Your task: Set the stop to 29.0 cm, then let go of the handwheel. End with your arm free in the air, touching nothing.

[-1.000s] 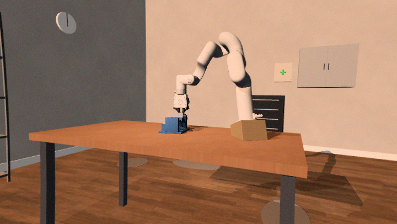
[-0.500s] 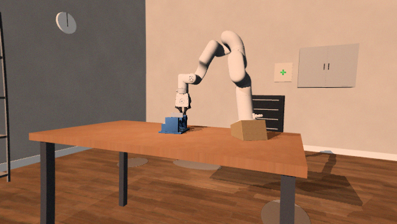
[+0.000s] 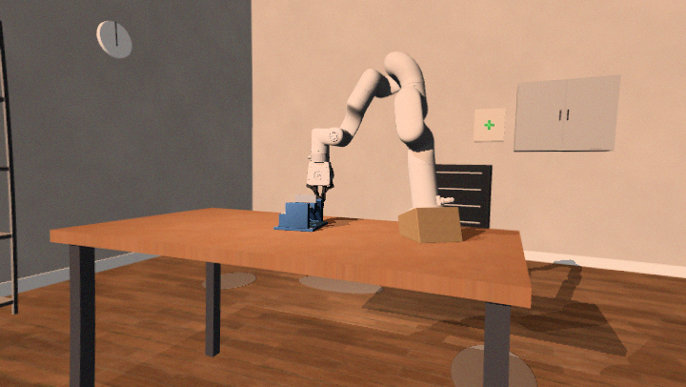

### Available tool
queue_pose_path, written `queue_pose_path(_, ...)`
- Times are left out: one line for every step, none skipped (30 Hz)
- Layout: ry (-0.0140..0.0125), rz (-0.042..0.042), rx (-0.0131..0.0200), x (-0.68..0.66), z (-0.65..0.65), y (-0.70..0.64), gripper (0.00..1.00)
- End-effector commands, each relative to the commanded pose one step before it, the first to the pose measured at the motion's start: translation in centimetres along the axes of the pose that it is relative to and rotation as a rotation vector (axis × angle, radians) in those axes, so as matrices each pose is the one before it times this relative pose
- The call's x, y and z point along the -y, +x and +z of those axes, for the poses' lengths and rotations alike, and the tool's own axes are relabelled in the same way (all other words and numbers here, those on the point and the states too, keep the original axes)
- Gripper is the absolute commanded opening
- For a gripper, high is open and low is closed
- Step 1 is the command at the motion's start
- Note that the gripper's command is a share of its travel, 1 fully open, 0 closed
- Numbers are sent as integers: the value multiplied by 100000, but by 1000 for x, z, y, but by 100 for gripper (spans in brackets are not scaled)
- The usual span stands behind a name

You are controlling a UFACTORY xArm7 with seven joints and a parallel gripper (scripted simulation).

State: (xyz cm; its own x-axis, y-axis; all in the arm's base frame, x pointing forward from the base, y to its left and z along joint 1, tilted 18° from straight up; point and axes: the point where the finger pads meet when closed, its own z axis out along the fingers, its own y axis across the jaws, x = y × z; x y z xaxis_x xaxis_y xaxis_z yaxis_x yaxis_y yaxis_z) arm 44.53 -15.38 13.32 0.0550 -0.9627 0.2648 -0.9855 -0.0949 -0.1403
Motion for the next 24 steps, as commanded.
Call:
queue_pose_path(456,-36,-116,-428,157,26,6)
queue_pose_path(0,0,0,-134,107,0,6)
queue_pose_path(0,0,2,-135,107,-1,6)
queue_pose_path(0,0,-2,-114,123,1,6)
queue_pose_path(0,0,0,-111,126,0,6)
queue_pose_path(0,0,2,-111,126,-1,6)
queue_pose_path(0,1,-2,-85,140,1,6)
queue_pose_path(0,0,0,-86,140,0,6)
queue_pose_path(0,0,2,-83,142,-1,6)
queue_pose_path(0,0,0,0,0,0,6)
queue_pose_path(0,0,0,0,0,0,6)
queue_pose_path(0,1,-2,-61,155,1,6)
queue_pose_path(0,0,1,-62,155,0,6)
queue_pose_path(0,0,1,-54,160,-1,6)
queue_pose_path(0,1,-2,-35,171,1,6)
queue_pose_path(0,0,1,-36,172,-1,6)
queue_pose_path(0,0,0,-18,169,0,6)
queue_pose_path(0,0,-1,-4,168,0,6)
queue_pose_path(0,-1,2,-5,168,-1,6)
queue_pose_path(0,0,-1,14,153,0,6)
queue_pose_path(0,0,-1,22,148,0,6)
queue_pose_path(0,0,1,22,149,0,6)
queue_pose_path(1,0,2,34,140,0,6)
queue_pose_path(1,1,1,45,133,0,6)
